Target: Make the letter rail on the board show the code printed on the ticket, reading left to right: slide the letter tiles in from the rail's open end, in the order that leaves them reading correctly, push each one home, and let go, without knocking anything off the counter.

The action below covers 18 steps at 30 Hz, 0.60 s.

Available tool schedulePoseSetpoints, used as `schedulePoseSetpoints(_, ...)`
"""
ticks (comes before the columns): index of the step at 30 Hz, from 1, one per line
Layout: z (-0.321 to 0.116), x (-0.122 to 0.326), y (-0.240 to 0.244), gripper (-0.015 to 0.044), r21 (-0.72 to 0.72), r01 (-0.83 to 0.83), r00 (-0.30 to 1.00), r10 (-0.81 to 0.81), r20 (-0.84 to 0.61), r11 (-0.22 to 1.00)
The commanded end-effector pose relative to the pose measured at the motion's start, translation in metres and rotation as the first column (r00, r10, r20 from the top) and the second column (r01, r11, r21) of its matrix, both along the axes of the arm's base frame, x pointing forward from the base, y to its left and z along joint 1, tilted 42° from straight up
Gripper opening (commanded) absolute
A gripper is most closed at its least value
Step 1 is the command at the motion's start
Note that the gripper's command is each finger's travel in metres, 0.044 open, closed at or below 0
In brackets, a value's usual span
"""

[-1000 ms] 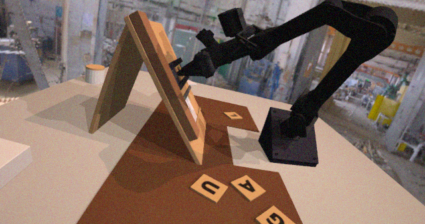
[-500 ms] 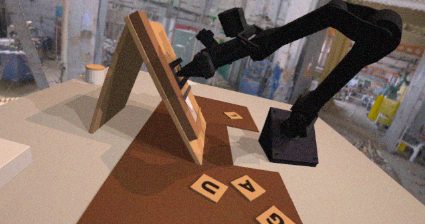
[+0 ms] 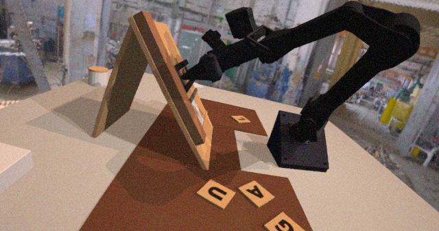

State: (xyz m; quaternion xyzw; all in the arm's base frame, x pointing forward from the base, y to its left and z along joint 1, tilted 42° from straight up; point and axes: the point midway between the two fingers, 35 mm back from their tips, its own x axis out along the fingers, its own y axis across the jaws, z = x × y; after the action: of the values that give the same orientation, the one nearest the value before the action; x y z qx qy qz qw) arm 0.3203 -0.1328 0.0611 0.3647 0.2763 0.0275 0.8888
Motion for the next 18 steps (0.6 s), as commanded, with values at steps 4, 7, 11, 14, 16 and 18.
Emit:
schedulePoseSetpoints(4, 0.003, 0.0008, 0.0038, 0.0, 0.003, 0.003, 1.0, -0.003, -0.003, 1.0)
schedulePoseSetpoints(7, 0.0042, 0.0011, 0.0052, 0.0, 0.003, 0.003, 1.0, -0.003, -0.003, 1.0)
schedulePoseSetpoints(11, 0.0059, 0.0015, 0.007, 0.0, 0.003, 0.003, 1.0, -0.003, -0.003, 1.0)
schedulePoseSetpoints(14, 0.0072, 0.0018, 0.0084, 0.0, 0.003, 0.003, 1.0, -0.003, -0.003, 1.0)
schedulePoseSetpoints(16, 0.008, 0.0021, 0.0093, 0.0, 0.003, 0.003, 1.0, -0.003, -0.003, 1.0)
schedulePoseSetpoints(18, 0.0089, 0.0023, 0.0102, 0.0, 0.003, 0.003, 1.0, -0.003, -0.003, 1.0)
